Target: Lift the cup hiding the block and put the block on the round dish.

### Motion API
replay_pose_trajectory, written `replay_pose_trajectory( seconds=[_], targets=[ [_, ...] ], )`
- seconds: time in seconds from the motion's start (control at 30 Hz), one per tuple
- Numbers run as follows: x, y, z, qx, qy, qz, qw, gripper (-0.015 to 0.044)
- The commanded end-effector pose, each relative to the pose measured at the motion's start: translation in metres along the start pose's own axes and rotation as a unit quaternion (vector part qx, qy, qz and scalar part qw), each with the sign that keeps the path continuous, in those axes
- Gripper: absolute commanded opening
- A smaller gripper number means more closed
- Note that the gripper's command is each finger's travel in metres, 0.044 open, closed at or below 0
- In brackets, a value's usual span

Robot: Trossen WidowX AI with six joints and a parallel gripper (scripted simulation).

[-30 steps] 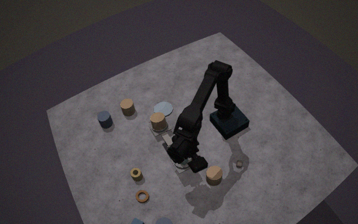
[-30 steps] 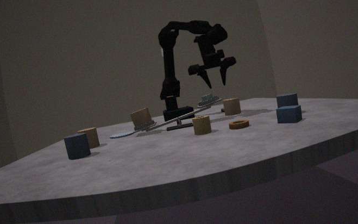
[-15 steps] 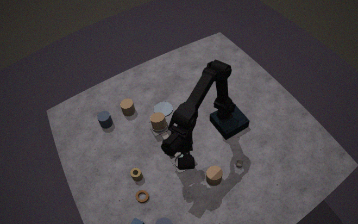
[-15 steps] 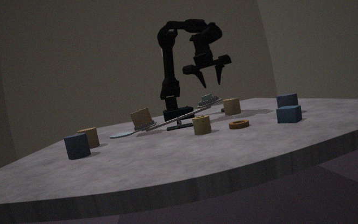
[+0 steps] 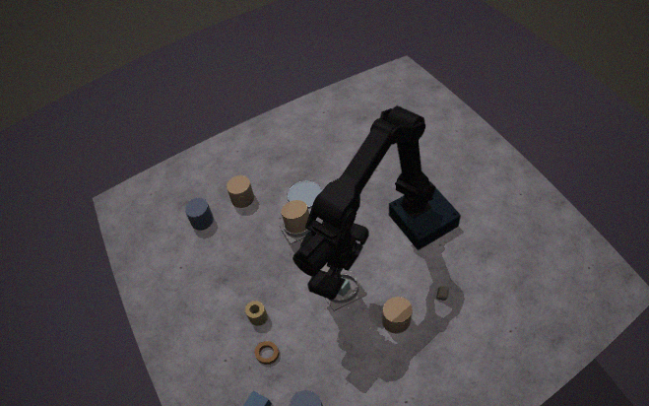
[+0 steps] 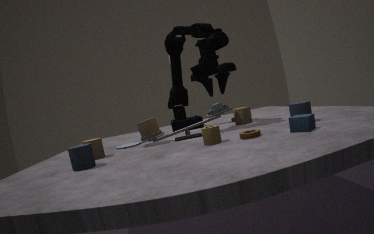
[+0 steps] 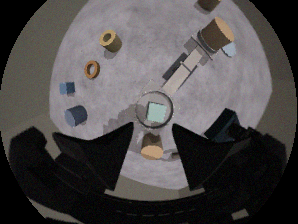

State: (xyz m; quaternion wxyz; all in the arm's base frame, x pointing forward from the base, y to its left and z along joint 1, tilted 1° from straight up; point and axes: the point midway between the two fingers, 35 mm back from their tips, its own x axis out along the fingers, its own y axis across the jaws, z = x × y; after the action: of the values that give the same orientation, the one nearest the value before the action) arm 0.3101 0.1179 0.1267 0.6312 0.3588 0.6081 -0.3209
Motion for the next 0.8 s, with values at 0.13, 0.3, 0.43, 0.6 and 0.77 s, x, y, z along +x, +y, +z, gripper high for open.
replay_pose_trajectory(
  seconds=[0.13, 0.3, 0.43, 0.6, 0.77],
  targets=[
    [-0.001, -0.004, 0.005, 0.086, -0.001, -0.012, 0.996, 0.026],
    [0.004, -0.004, 0.005, 0.086, -0.001, -0.012, 0.996, 0.026],
    [0.014, -0.004, 0.005, 0.086, -0.001, -0.012, 0.996, 0.026],
    [0.02, -0.004, 0.005, 0.086, -0.001, -0.012, 0.996, 0.026],
    [0.028, -0.004, 0.005, 0.086, -0.001, -0.012, 0.996, 0.026]
  ],
)
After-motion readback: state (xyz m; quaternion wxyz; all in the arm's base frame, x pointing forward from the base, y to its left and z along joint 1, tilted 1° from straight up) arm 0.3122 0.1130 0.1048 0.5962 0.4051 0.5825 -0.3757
